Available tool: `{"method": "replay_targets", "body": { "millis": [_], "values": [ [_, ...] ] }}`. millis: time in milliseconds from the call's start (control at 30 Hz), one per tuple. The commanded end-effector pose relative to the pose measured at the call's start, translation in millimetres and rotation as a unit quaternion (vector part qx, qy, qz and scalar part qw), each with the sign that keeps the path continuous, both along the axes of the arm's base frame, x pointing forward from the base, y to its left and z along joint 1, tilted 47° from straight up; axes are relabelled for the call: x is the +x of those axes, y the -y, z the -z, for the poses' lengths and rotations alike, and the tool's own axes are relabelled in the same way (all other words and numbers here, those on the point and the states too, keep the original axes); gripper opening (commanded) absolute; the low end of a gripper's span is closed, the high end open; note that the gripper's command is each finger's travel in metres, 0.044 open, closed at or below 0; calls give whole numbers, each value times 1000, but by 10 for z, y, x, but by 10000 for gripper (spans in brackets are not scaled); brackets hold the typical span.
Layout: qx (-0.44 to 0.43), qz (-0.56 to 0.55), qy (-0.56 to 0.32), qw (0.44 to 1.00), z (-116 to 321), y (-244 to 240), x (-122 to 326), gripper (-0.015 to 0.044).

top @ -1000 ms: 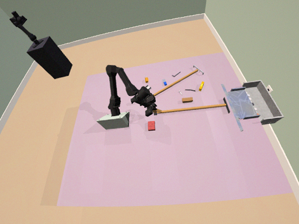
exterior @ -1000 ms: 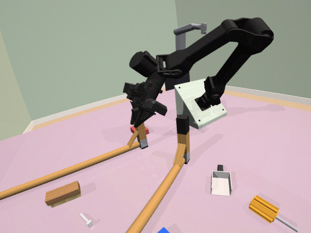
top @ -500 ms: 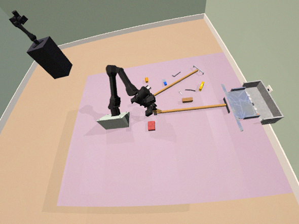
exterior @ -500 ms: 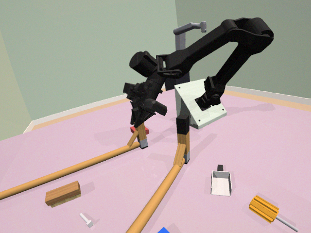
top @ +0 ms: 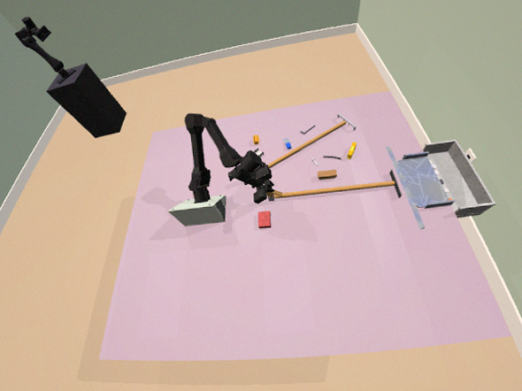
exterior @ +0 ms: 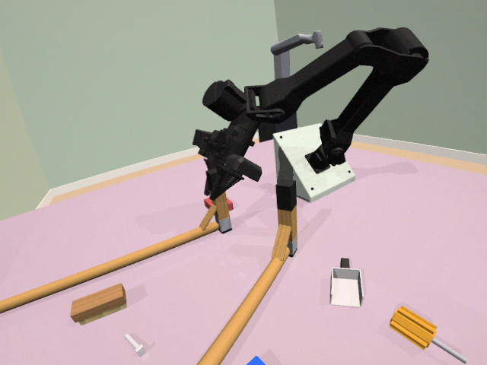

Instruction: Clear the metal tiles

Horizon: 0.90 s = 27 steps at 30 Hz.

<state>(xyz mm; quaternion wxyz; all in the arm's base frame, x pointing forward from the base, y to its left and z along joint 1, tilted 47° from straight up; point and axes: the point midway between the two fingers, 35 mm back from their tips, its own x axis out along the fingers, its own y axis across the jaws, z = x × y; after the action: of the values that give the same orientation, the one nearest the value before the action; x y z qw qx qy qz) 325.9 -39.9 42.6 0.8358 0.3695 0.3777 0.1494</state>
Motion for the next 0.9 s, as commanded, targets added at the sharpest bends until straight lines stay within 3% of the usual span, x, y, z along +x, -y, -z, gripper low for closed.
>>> {"method": "replay_targets", "body": {
  "millis": [0, 700, 867],
  "values": [
    [0, 0, 0, 1000, -2, 0, -1, 0],
    [-2, -6, 2, 1000, 32, 19, -20, 0],
    [-1, -5, -2, 1000, 16, -3, -25, 131]
  ]
}}
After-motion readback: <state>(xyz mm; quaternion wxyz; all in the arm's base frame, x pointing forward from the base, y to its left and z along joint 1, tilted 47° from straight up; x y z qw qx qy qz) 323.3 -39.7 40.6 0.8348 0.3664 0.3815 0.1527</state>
